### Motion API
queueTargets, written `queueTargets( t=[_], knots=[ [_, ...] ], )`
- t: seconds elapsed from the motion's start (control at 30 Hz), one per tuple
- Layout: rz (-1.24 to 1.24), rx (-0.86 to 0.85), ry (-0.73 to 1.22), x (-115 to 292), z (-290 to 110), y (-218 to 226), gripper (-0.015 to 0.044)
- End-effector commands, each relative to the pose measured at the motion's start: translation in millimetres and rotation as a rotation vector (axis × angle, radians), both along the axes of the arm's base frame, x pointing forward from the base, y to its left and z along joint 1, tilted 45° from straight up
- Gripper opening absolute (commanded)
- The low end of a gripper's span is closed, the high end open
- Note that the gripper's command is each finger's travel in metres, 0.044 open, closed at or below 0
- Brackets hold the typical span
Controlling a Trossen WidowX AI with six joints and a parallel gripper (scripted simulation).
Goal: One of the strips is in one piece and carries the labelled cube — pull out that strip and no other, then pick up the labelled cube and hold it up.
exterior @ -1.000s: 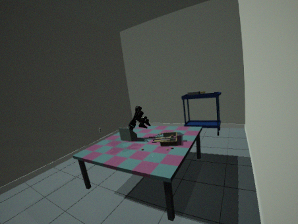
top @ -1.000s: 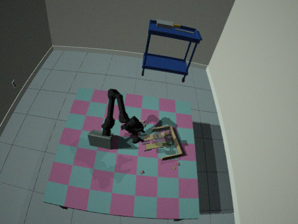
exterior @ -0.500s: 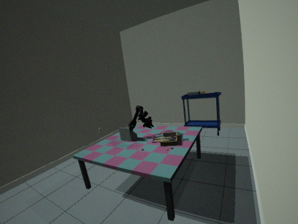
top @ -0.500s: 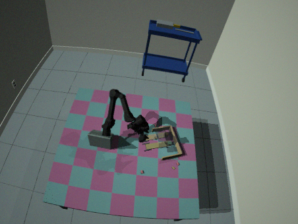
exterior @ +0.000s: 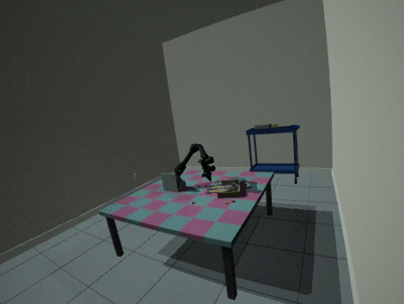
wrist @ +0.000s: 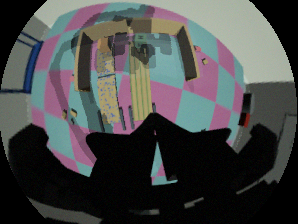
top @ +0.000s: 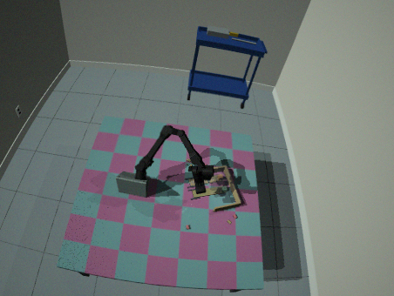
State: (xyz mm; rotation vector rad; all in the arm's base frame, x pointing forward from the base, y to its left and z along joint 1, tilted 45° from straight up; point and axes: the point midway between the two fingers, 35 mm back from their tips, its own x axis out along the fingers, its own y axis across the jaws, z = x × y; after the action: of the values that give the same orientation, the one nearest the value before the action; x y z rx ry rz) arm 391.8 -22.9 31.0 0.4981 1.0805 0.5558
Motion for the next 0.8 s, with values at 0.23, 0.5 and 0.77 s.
queueTargets(
  t=[0.23,0.5,0.77],
  knots=[
    [0.273,-0.002,0.145,8,-16,29,0.0],
    [0.273,-0.003,0.145,7,-21,33,0.0],
    [0.273,-0.003,0.145,9,-31,43,0.0]
  ],
)
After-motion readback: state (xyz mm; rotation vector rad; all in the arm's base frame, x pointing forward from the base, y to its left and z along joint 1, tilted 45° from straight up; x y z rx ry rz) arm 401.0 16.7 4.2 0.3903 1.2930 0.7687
